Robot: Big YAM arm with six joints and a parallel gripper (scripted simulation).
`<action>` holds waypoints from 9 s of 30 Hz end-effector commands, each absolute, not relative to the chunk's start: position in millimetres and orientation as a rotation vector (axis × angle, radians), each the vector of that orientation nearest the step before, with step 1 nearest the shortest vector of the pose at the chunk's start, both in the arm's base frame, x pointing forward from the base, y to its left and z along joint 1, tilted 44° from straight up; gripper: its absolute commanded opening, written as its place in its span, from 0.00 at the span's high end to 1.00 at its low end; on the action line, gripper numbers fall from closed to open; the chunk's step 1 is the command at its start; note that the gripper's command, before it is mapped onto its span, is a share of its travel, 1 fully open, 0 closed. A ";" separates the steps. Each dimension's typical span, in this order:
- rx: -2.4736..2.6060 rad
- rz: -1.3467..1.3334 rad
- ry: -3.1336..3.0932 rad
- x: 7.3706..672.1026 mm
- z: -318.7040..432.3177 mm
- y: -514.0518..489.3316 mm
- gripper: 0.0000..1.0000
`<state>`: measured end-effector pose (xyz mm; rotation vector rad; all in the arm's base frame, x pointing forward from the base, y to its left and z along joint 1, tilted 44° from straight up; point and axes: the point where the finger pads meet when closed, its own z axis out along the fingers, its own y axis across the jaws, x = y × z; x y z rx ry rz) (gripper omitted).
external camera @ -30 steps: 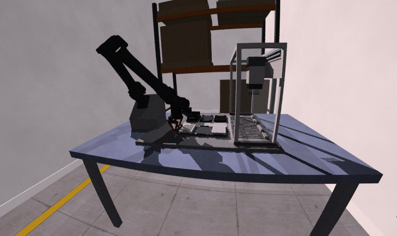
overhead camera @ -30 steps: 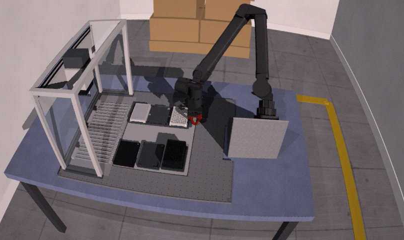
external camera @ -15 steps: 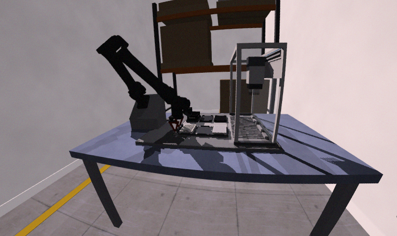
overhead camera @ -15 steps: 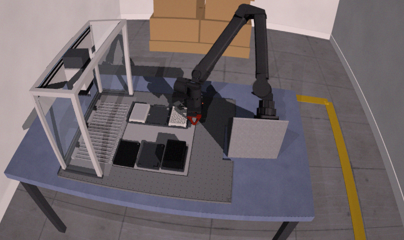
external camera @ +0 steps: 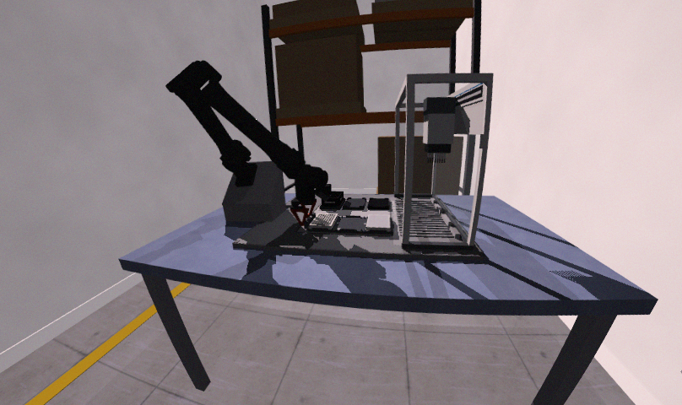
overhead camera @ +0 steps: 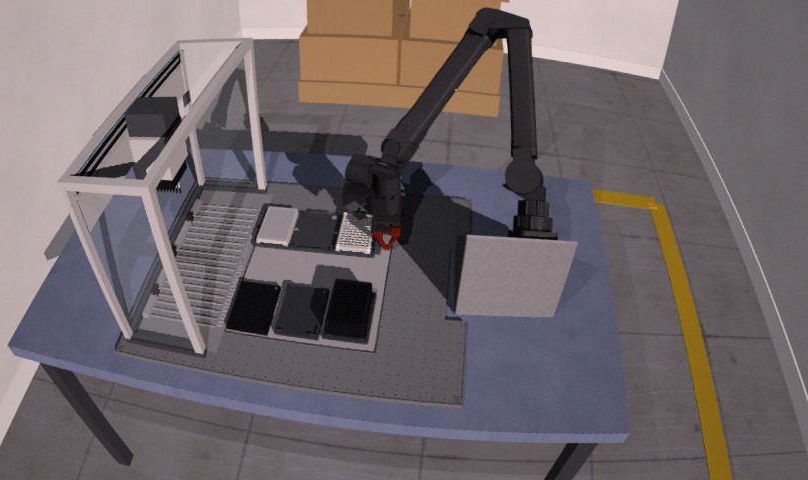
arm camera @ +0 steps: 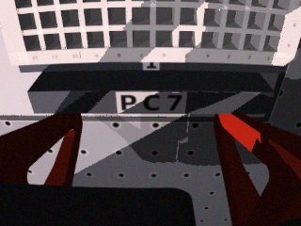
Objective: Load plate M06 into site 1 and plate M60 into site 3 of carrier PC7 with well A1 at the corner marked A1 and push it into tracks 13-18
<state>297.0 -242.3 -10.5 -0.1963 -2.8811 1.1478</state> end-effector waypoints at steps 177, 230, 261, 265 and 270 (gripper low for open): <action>-0.191 1.177 -2.929 420.2 6.0 -246.1 0.20; -0.166 1.170 -2.924 467.5 5.8 -248.8 0.20; -0.163 1.183 -2.938 498.1 15.1 -251.3 0.20; -0.149 1.169 -2.924 499.1 7.8 -250.7 0.20; -0.147 1.170 -2.924 504.4 8.2 -251.0 0.20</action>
